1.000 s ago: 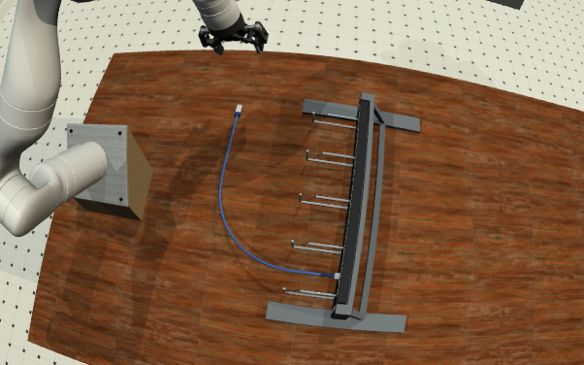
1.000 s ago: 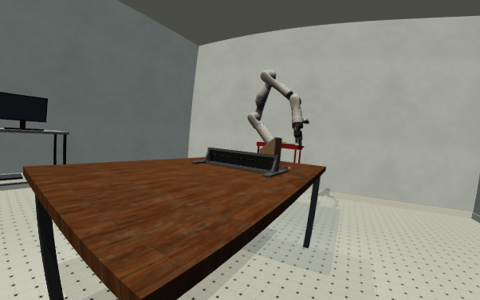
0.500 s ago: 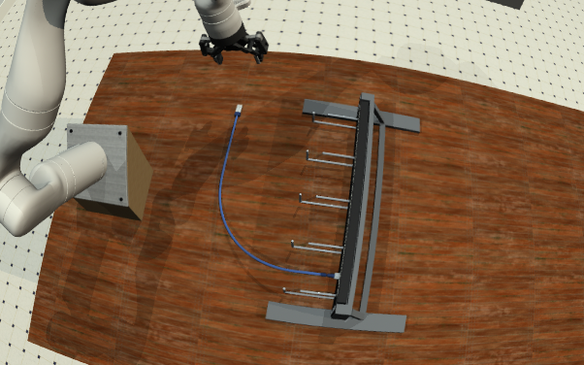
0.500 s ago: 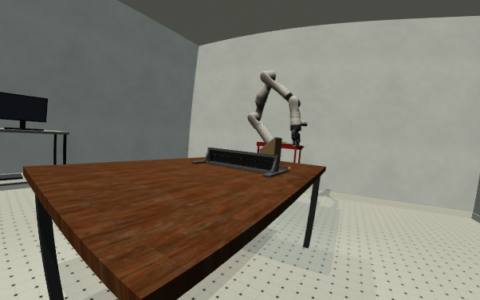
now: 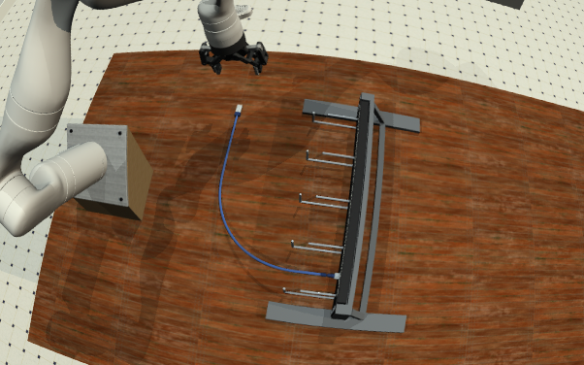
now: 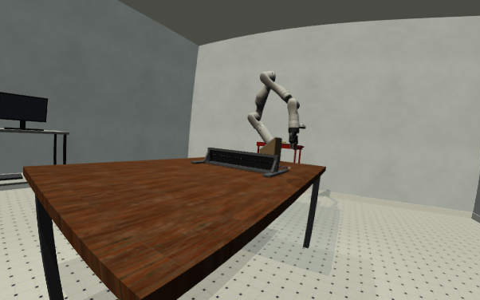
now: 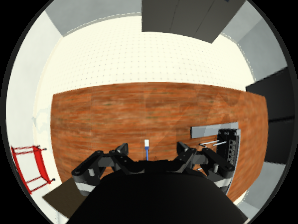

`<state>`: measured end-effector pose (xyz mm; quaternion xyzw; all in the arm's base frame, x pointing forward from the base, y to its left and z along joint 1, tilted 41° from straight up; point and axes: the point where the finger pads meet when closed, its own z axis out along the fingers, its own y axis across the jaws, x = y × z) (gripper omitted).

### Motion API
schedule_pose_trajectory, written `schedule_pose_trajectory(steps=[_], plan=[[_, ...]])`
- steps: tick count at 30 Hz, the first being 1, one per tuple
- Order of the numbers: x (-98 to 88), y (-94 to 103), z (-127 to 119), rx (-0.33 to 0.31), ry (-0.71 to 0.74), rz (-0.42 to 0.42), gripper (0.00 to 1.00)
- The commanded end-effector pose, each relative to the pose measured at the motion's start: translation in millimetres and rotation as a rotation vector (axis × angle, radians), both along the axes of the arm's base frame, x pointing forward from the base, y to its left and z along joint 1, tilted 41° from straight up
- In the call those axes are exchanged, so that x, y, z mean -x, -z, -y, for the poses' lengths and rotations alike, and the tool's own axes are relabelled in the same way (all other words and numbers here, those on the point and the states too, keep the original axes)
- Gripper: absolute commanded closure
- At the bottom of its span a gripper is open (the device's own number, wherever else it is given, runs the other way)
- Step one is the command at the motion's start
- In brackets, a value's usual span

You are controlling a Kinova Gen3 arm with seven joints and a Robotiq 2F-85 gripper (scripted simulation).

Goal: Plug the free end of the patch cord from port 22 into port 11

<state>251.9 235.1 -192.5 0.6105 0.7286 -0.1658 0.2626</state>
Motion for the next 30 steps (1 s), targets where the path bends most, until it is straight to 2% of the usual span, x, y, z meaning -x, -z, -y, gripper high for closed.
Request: schedule_pose_trajectory(steps=[1,2,7,8,13,14,19,20,30], plan=[[-0.2,-0.1,-1,-0.001,0.000,0.000,0.00],[-1.0,0.9,11,0.019,0.011,-0.007,0.00],[-1.0,0.9,11,0.019,0.011,-0.007,0.00],[-1.5,1.6,20,0.037,0.020,-0.014,0.00],[-1.5,1.6,20,0.037,0.020,-0.014,0.00],[-1.8,2.1,29,0.052,0.028,-0.019,0.00],[-1.8,2.1,29,0.052,0.028,-0.019,0.00],[-1.9,2.5,36,0.065,0.035,-0.025,0.00],[-1.9,3.0,46,0.084,0.046,-0.033,0.00]])
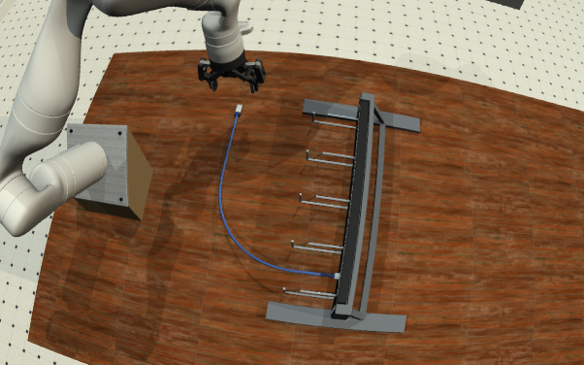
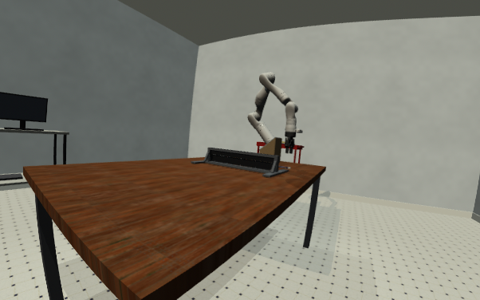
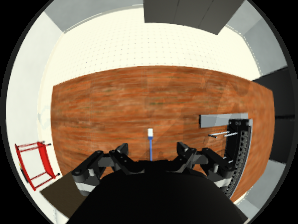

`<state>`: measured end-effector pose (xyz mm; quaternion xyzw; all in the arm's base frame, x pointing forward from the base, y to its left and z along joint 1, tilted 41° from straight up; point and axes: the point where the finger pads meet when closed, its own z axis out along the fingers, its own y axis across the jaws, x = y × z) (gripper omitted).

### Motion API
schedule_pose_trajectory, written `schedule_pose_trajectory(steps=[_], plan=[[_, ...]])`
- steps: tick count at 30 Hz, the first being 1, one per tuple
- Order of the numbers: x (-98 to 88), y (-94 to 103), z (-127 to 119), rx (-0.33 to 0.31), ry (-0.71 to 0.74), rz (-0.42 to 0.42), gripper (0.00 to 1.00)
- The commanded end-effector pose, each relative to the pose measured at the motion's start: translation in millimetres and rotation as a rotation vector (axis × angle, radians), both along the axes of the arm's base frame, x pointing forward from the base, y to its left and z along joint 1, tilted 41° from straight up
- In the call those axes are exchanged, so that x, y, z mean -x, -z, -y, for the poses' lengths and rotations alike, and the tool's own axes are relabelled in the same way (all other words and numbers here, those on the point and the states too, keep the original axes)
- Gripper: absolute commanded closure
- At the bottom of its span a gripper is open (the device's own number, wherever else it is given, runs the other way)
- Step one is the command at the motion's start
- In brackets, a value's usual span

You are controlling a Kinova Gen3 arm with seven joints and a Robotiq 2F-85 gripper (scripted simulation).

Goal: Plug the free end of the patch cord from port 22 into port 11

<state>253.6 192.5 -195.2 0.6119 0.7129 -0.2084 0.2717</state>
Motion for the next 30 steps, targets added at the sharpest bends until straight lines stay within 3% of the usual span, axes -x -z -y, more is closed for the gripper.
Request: schedule_pose_trajectory(steps=[1,21,22,30], plan=[[-0.2,0.4,4,0.006,0.005,-0.003,0.00],[0.0,0.7,14,0.025,0.015,-0.011,0.00],[0.0,0.7,14,0.025,0.015,-0.011,1.00],[0.0,0.7,14,0.025,0.015,-0.011,1.00]])
